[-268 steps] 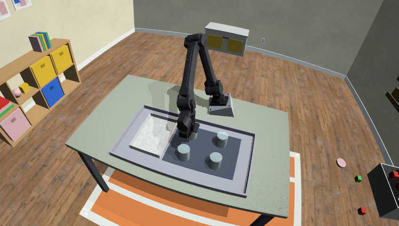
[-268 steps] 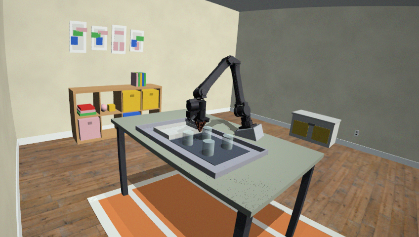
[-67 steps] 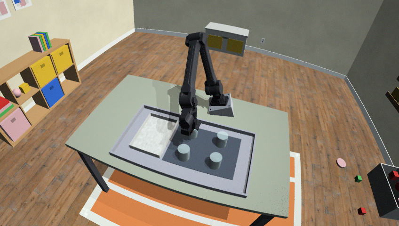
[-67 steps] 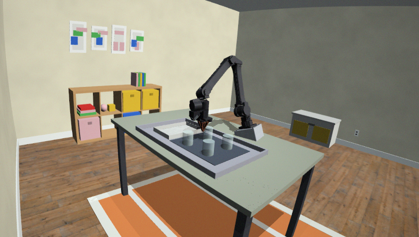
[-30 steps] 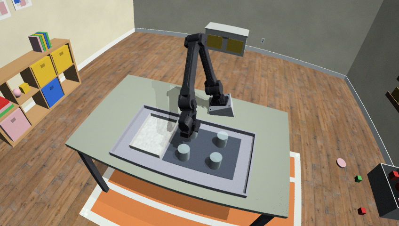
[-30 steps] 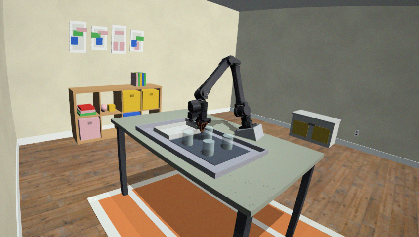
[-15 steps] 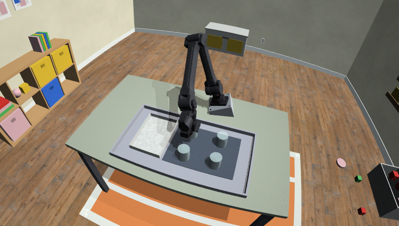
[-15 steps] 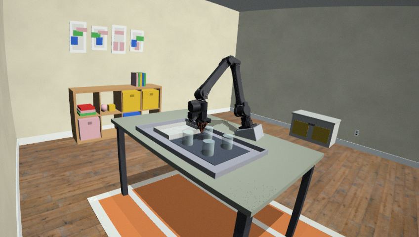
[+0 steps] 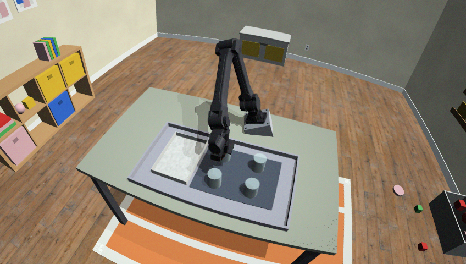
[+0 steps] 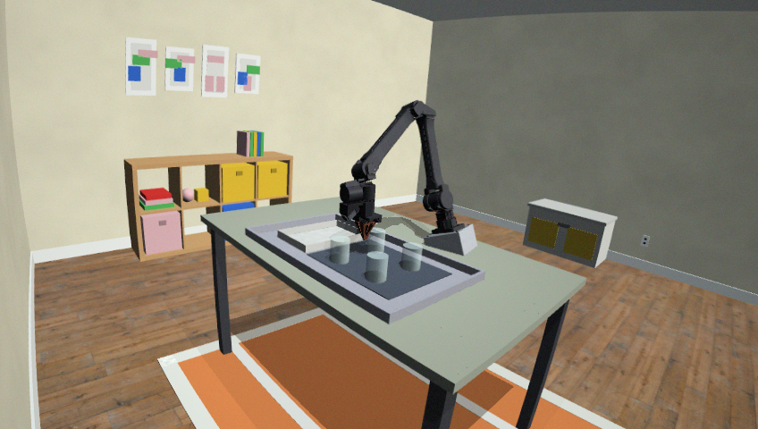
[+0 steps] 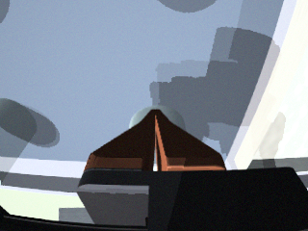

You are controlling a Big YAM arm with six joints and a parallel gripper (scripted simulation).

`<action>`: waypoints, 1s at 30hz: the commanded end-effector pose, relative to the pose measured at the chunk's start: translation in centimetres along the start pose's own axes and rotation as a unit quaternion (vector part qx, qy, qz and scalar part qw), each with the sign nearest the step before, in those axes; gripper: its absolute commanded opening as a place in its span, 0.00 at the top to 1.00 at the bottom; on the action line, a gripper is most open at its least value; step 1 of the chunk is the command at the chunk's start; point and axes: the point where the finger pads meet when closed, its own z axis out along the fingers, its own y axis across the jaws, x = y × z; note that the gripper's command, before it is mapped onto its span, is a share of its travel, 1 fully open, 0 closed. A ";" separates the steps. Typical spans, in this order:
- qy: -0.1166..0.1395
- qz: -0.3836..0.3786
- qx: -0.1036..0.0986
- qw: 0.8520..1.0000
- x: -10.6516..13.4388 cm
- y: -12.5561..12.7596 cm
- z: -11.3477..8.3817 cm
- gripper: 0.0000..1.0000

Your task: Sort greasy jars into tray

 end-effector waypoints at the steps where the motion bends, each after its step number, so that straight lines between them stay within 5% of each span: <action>1: -0.019 0.005 0.000 1.000 -1.9 -0.6 -1.1 1.00; 28: -0.019 0.005 0.000 1.000 -1.9 -0.6 -1.1 1.00; 30: -0.019 0.005 0.000 1.000 -1.9 -0.6 -2.6 1.00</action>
